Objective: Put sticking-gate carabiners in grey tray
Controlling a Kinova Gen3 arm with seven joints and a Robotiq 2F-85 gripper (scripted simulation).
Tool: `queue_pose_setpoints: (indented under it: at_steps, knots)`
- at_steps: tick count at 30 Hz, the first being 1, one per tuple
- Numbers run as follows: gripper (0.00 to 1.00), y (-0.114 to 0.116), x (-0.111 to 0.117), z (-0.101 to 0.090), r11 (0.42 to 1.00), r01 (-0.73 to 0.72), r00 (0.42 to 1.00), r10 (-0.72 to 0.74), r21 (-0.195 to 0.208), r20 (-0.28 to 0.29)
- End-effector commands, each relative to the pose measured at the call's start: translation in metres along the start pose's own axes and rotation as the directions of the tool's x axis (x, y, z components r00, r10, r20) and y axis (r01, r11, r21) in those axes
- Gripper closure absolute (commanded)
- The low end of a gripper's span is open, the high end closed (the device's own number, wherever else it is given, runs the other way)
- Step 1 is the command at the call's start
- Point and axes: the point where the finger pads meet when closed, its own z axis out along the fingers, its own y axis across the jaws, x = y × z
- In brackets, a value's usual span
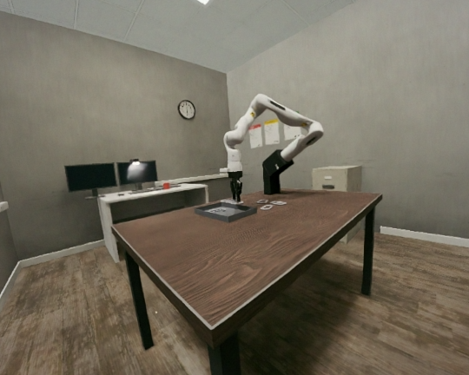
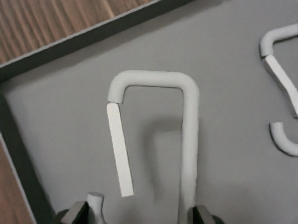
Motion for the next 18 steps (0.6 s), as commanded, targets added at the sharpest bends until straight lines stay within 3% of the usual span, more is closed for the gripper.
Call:
queue_pose_setpoints:
  at_steps: [1,12,13,18]
  knots:
    - [1.00,0.001,-0.006,0.027,1.000,0.001,1.000,-0.001,-0.003,0.017]
    - [1.00,0.001,-0.006,0.027,1.000,0.001,1.000,-0.001,-0.003,0.017]
    - [1.00,0.001,-0.008,0.064,1.000,0.000,1.000,0.000,-0.003,0.015]
    - [1.00,0.001,-0.008,0.064,1.000,0.000,1.000,0.000,-0.003,0.015]
